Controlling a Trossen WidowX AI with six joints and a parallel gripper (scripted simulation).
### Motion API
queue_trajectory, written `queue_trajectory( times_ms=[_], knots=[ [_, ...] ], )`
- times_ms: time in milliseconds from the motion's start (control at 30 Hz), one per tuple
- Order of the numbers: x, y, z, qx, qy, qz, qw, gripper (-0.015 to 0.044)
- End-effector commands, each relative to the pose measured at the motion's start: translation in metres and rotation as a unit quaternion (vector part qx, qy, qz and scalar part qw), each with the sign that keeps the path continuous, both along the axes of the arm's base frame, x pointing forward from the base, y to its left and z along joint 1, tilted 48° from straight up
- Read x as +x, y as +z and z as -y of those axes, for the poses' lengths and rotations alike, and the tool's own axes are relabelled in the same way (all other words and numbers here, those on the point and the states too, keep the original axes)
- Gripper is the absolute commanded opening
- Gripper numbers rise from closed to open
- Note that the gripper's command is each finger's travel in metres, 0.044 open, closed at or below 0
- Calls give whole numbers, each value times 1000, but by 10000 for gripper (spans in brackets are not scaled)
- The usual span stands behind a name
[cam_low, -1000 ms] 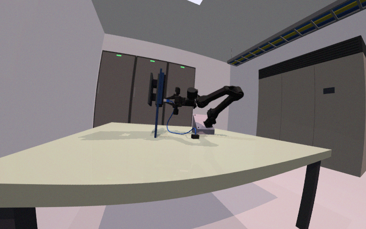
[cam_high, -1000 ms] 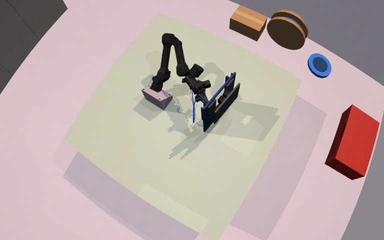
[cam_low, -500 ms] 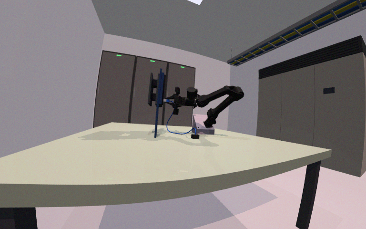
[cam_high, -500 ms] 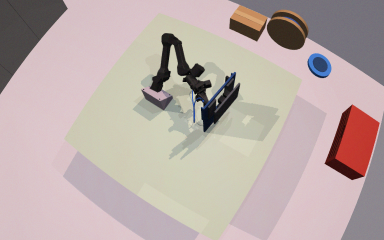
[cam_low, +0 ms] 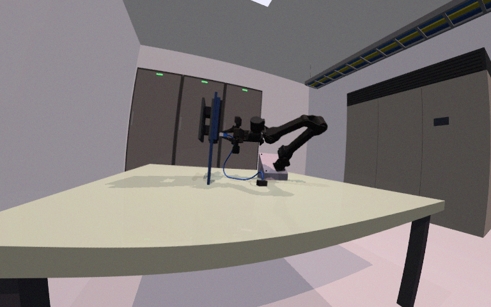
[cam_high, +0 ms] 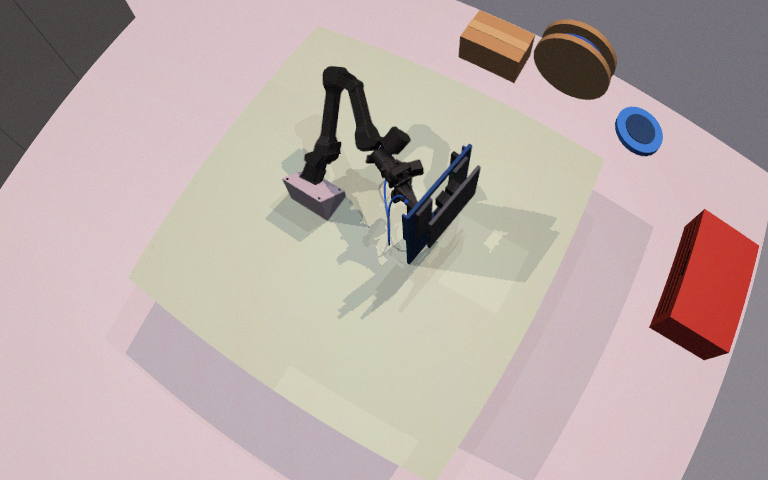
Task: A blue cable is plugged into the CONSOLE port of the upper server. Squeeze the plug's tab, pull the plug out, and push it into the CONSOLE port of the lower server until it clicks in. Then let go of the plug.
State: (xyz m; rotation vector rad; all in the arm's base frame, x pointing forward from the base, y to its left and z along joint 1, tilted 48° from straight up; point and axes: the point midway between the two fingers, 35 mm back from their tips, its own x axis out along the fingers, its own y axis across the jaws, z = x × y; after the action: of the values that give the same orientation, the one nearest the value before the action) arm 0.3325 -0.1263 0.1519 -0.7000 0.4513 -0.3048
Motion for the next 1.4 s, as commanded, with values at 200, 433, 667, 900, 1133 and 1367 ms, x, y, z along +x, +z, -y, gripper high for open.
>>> queue_trajectory(
  times_ms=[200,433,667,900,1133,1367],
  knots=[
    [5,9,-3,0,8,12,1000,0],
    [6,10,-5,0,8,13,1000,0],
    [6,10,-5,0,8,13,1000,0],
    [6,11,-5,0,8,13,1000,0],
    [6,13,-6,-1,7,13,1000,0],
    [6,13,-6,-1,7,13,1000,0]
  ],
)
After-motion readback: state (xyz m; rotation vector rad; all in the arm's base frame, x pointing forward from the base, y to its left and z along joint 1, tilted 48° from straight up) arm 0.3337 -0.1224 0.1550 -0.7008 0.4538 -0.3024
